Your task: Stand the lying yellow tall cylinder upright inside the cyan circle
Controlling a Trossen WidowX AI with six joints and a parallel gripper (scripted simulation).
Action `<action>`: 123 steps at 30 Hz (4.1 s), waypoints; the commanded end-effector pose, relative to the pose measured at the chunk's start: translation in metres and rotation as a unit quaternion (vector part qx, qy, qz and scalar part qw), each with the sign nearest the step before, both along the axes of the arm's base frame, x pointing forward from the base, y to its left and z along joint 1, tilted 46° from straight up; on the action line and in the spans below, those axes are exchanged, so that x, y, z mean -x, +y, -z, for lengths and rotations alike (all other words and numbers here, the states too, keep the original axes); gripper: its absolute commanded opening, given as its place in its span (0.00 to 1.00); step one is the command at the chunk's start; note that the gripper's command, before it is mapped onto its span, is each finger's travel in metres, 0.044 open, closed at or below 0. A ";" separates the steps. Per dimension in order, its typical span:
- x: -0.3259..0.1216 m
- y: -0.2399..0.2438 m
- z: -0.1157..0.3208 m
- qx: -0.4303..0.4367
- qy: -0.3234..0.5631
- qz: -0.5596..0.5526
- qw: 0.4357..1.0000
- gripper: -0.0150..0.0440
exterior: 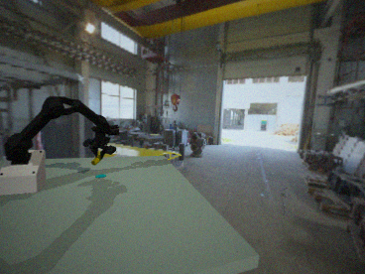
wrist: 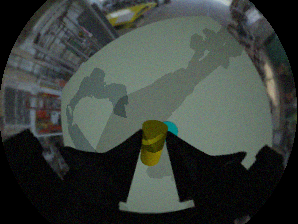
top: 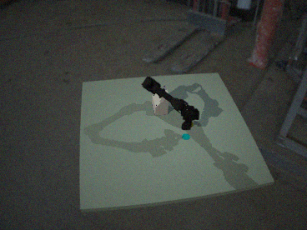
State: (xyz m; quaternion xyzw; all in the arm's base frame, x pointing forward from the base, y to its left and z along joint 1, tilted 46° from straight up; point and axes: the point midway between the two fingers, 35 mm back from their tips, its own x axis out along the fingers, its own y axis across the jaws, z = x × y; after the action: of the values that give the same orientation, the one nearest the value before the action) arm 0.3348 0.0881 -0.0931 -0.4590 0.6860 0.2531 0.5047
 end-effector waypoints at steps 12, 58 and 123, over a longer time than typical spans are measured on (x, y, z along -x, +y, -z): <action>0.002 -0.001 0.004 -0.061 -0.005 -0.001 0.998 0.43; 0.000 -0.005 0.007 -0.221 -0.053 -0.023 0.973 0.43; 0.000 -0.011 -0.021 -0.394 -0.185 -0.115 0.893 0.43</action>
State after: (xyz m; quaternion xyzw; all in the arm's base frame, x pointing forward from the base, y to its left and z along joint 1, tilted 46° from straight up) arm 0.3372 0.0763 -0.0754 -0.3360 0.3828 0.4631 0.7254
